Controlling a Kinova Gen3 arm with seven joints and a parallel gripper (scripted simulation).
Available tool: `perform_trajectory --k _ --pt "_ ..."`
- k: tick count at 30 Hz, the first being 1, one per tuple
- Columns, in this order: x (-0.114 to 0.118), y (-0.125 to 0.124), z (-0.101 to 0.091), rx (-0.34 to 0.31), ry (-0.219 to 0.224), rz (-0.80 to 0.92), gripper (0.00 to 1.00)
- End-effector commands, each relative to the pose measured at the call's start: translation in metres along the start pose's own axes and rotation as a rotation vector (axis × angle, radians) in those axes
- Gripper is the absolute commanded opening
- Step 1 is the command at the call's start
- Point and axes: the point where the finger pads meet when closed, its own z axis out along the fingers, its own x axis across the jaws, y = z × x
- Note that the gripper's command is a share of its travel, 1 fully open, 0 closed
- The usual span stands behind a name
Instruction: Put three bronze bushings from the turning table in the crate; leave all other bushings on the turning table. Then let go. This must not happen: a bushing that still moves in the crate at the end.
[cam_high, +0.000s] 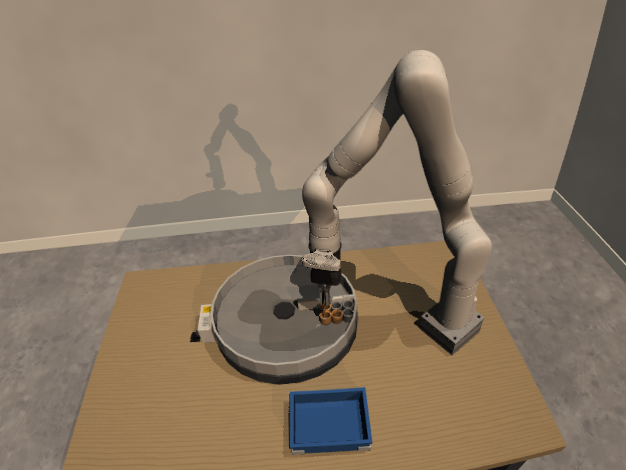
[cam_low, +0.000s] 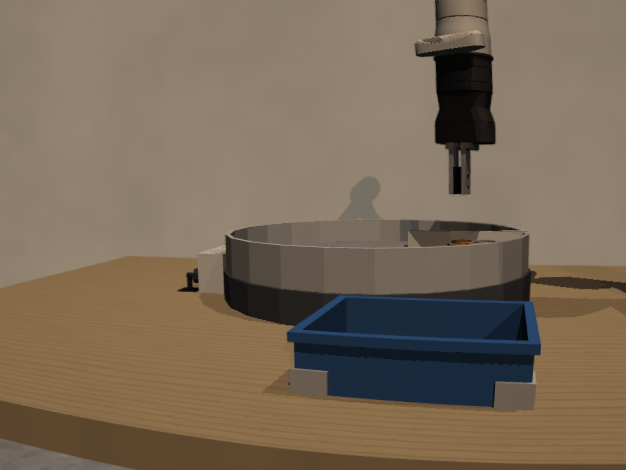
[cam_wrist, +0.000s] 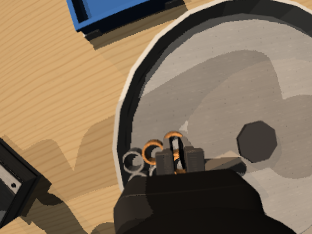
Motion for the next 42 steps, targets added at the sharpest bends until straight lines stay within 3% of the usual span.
perform_trajectory --k 1,13,18,30,35,42 --pt "0.0038 0.0019 0.0028 0.005 0.0 -0.097 0.27" --pt "0.0038 0.0019 0.0028 0.005 0.0 -0.097 0.27" --pt "0.0079 0.0013 0.0074 0.005 0.001 -0.339 0.27" --pt "0.0079 0.0013 0.0074 0.005 0.001 -0.339 0.27" --pt "0.0121 0.0008 0.012 0.004 0.002 -0.581 0.27" --pt "0.0121 0.0008 0.012 0.004 0.002 -0.581 0.27"
